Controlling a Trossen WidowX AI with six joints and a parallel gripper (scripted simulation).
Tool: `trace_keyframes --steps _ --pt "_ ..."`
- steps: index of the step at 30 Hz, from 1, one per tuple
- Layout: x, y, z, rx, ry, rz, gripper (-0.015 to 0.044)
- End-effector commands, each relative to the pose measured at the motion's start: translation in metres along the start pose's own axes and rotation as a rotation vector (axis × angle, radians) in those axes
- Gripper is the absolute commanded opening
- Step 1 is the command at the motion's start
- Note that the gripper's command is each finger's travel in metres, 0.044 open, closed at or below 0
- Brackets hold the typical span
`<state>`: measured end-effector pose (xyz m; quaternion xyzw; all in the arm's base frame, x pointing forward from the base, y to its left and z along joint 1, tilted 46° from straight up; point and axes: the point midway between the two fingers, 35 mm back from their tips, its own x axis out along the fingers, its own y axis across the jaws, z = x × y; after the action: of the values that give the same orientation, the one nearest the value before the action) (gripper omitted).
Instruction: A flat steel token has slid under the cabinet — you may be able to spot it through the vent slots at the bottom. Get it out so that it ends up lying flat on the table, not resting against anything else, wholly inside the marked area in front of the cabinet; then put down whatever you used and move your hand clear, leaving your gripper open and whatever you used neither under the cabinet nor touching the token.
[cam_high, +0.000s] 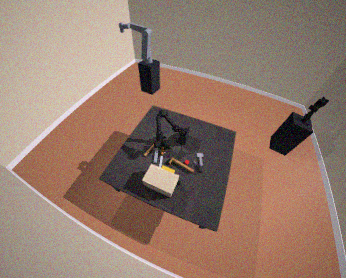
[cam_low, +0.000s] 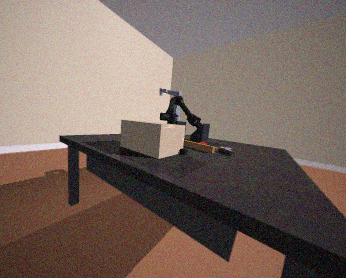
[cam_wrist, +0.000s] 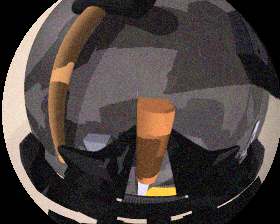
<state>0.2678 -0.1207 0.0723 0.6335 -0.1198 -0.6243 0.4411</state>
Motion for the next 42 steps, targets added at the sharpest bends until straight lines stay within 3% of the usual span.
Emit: trace_keyframes --steps 1,5,8,19,42 --pt "0.0 0.0 0.0 0.0 0.0 0.0 0.02" --pt "0.0 0.0 0.0 0.0 0.0 0.0 0.02" --pt "0.0 0.0 0.0 0.0 -0.005 -0.001 0.027" --pt "-0.004 0.0 -0.001 -0.004 -0.005 -0.001 0.027" --pt "-0.072 0.0 -0.001 -0.053 -0.004 -0.005 0.027"
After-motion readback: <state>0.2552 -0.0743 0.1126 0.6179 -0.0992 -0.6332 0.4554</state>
